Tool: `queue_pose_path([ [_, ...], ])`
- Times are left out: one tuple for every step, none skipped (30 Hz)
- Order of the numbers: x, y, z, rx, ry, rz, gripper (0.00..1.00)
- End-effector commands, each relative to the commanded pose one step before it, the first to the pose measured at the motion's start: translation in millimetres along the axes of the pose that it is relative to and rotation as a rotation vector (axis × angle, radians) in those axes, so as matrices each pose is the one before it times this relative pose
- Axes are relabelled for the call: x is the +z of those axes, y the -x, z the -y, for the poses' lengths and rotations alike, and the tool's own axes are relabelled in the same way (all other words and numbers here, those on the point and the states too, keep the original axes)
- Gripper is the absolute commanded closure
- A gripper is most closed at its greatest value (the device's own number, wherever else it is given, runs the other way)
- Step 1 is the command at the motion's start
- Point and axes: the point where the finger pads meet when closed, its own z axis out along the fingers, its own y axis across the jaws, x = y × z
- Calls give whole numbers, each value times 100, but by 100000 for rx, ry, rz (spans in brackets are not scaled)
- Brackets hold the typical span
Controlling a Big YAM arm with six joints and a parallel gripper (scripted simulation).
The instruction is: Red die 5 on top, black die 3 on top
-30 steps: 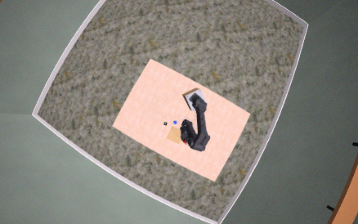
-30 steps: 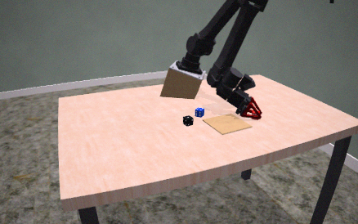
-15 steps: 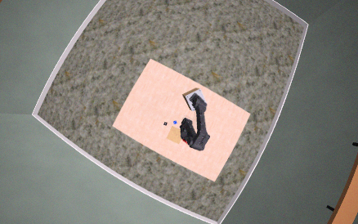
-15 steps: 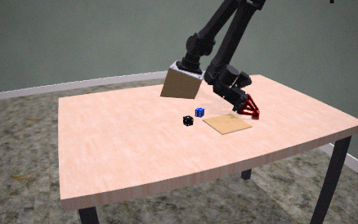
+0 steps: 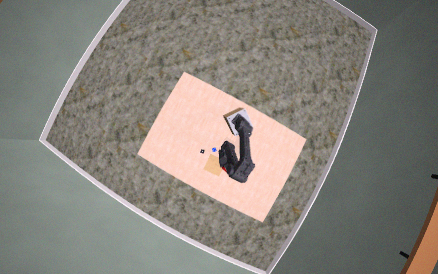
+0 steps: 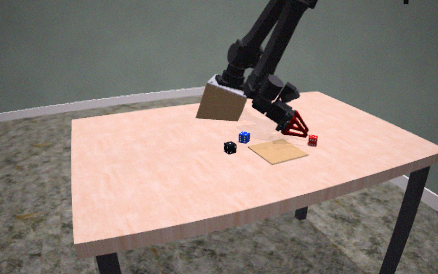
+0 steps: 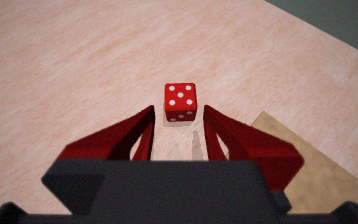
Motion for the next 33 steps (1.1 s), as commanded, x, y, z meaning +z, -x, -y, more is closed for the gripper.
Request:
queue_pose_path([
  [-300,1071,355,-3238,-967,2181,56],
  [-166,-289,-68,1475,7,-1187,56],
  [-251,-5,-65,334,-221,-355,56],
  [-100,154,-17,-128,7,-28,56],
  [-105,226,17,-42,-5,32,56],
  [-131,280,20,-53,-6,40,56],
  [-152,328,25,-64,-7,48,56],
  [0,0,0,0,0,0,56],
  [0,0,0,0,0,0,56],
  [-169,369,31,-75,-9,55,56],
  [-181,399,35,-84,-9,60,56],
  [-188,419,39,-91,-10,64,56],
  [-190,427,41,-96,-11,67,56],
  [-209,401,8,-16,2,7,56],
  [-202,384,6,-12,2,3,56],
  [-188,360,6,-11,2,3,56],
  [-171,327,6,-11,2,3,56],
  [-150,286,5,-9,2,3,56],
  [-125,241,5,-8,2,2,56],
  [-68,235,59,-137,-20,93,56],
  [14,263,157,-364,-57,253,56],
  [-31,123,35,-82,-12,55,56],
  [-41,37,-18,49,-9,-40,56],
  [26,21,-56,-21,132,-26,56],
  [0,0,0,0,0,0,56],
  [0,0,0,0,0,0,56],
  [206,-979,-331,2342,972,-1764,56],
  [3,2,2,-7,-5,-6,56],
  [23,14,8,-45,11,-30,56],
  [52,159,39,-417,-19,132,56],
  [42,972,149,-2416,-302,1410,56],
  [181,128,76,-376,82,-188,56],
  [261,205,67,-553,379,-189,56],
])
